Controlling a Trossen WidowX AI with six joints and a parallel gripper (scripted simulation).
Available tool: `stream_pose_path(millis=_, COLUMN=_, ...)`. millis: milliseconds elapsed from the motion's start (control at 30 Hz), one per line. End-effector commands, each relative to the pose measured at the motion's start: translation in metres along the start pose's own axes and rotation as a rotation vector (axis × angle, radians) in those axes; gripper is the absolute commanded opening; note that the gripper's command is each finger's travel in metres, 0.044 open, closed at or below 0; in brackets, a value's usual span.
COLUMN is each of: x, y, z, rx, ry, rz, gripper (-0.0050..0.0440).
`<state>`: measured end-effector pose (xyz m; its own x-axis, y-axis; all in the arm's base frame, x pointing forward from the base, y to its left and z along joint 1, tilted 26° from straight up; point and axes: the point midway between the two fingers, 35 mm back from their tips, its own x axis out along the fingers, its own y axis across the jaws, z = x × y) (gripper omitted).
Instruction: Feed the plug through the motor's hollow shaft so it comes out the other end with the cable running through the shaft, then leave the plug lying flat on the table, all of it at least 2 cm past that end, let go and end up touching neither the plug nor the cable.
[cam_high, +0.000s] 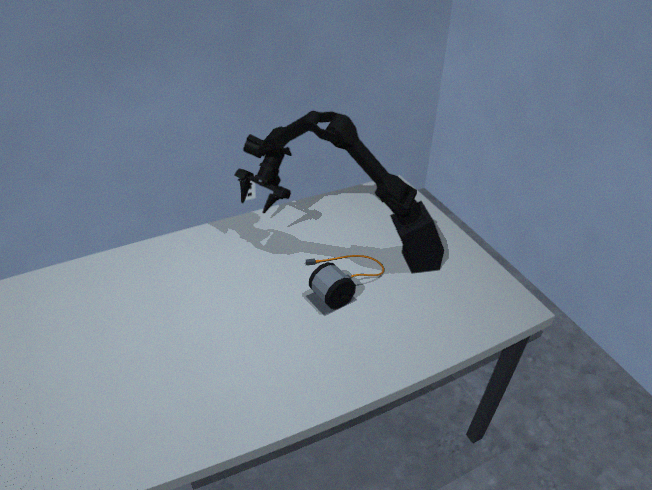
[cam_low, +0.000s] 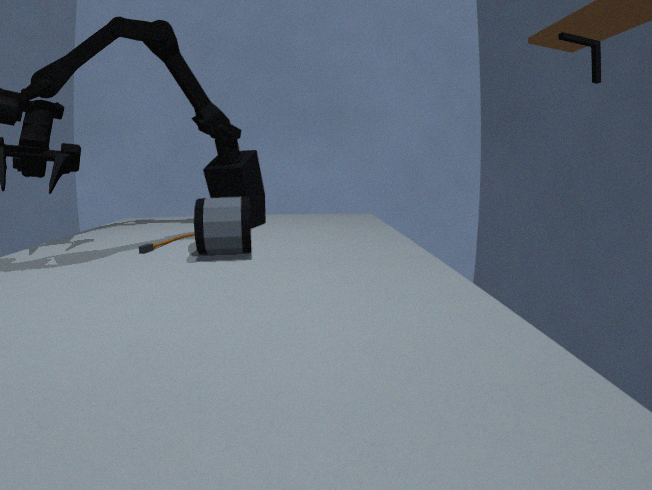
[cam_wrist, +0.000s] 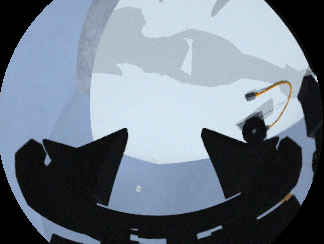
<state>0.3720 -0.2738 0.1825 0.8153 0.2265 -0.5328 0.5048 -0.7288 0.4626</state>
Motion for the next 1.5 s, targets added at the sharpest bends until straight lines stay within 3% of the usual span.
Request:
stream_pose_path(millis=0, x=0.0, y=0.0, z=0.0, rx=0.0, ry=0.0, rz=0.0, gripper=0.04)
stream_pose_path(millis=533, x=0.0, y=0.0, z=0.0, rx=0.0, ry=0.0, rz=0.0, gripper=0.04)
stream_pose_path(millis=567, x=0.001, y=-0.002, z=0.0, rx=-0.017, ry=-0.004, rz=-0.002, gripper=0.0376)
stream_pose_path(millis=867, x=0.04, y=-0.077, z=-0.004, rx=-0.703, ry=-0.149, rz=-0.116, gripper=0.016)
stream_pose_path(millis=1033, x=0.05, y=-0.115, z=-0.003, rx=-1.052, ry=-0.199, rz=-0.195, gripper=0.016)
stream_pose_path(millis=1100, x=0.05, y=-0.115, z=-0.003, rx=-1.052, ry=-0.199, rz=-0.195, gripper=0.016)
stream_pose_path(millis=1467, x=0.055, y=-0.209, z=0.011, rx=-1.888, ry=-0.262, rz=-0.448, gripper=0.016)
